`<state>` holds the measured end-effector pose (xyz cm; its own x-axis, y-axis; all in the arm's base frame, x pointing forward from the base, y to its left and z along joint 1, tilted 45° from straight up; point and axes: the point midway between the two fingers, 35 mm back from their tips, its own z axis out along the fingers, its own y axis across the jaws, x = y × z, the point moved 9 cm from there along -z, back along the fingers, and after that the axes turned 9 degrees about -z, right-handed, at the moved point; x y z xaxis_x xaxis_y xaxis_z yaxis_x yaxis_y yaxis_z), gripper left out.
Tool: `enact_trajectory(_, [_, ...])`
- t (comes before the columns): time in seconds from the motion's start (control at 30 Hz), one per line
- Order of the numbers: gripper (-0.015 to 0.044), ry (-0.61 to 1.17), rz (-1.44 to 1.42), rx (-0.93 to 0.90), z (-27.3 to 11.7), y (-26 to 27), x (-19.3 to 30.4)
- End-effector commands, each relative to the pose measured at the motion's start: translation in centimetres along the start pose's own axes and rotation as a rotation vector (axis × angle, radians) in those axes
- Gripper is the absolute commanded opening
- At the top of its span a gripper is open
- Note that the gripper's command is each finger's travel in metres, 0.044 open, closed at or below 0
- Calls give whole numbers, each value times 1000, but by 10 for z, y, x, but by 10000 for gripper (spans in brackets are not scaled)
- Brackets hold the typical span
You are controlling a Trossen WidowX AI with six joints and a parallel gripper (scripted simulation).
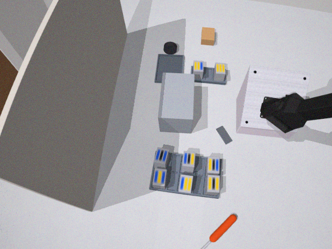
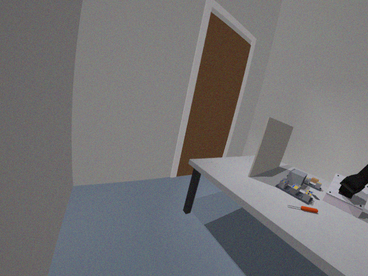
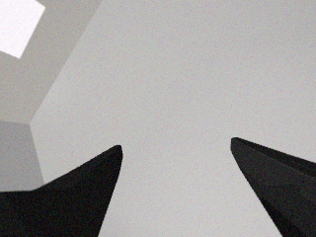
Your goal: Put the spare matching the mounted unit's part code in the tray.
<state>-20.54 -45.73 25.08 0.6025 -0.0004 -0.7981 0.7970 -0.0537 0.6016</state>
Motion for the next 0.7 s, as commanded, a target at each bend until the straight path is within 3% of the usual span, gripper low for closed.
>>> enact_trajectory(0.0, [426, 0, 0, 0, 0, 0, 0])
enact_trajectory(0.3, [440, 54, 6, 15, 5, 9, 12])
enact_trajectory(0.67, [440, 509, -156, -84, 32, 96, 125])
